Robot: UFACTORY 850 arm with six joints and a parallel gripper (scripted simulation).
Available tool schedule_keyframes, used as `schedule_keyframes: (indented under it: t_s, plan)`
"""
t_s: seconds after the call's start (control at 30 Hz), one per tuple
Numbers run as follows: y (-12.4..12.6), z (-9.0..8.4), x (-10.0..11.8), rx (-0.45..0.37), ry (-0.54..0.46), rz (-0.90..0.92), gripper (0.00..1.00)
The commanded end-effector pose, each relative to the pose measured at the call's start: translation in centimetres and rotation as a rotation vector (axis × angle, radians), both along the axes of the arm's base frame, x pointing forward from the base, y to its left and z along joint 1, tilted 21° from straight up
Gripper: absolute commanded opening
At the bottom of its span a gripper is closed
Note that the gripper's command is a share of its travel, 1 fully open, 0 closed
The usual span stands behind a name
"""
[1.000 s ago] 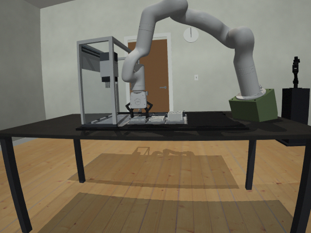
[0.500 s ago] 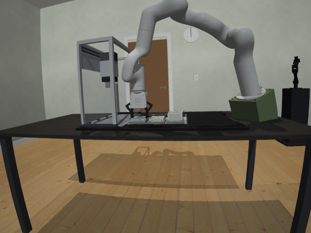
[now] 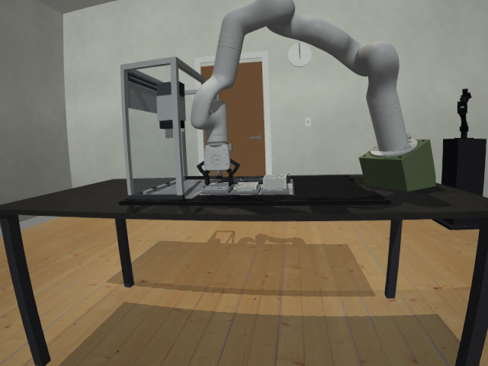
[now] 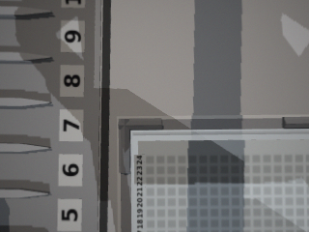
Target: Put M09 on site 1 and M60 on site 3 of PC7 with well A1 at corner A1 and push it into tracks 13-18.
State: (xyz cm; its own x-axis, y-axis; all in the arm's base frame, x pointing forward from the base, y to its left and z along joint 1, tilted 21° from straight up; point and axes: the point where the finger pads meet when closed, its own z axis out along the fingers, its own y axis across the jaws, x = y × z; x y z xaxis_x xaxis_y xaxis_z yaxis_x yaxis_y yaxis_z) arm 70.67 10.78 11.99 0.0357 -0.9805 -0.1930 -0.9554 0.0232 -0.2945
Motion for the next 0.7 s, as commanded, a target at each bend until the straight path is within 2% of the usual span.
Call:
schedule_keyframes:
  t_s: [0.0, 0.67]
  plan:
    - [0.0, 0.1, 0.1, 0.000, -0.002, 0.000, 0.00]
    - [-0.2, 1.2, -0.3, 0.000, -0.002, 0.000, 0.00]
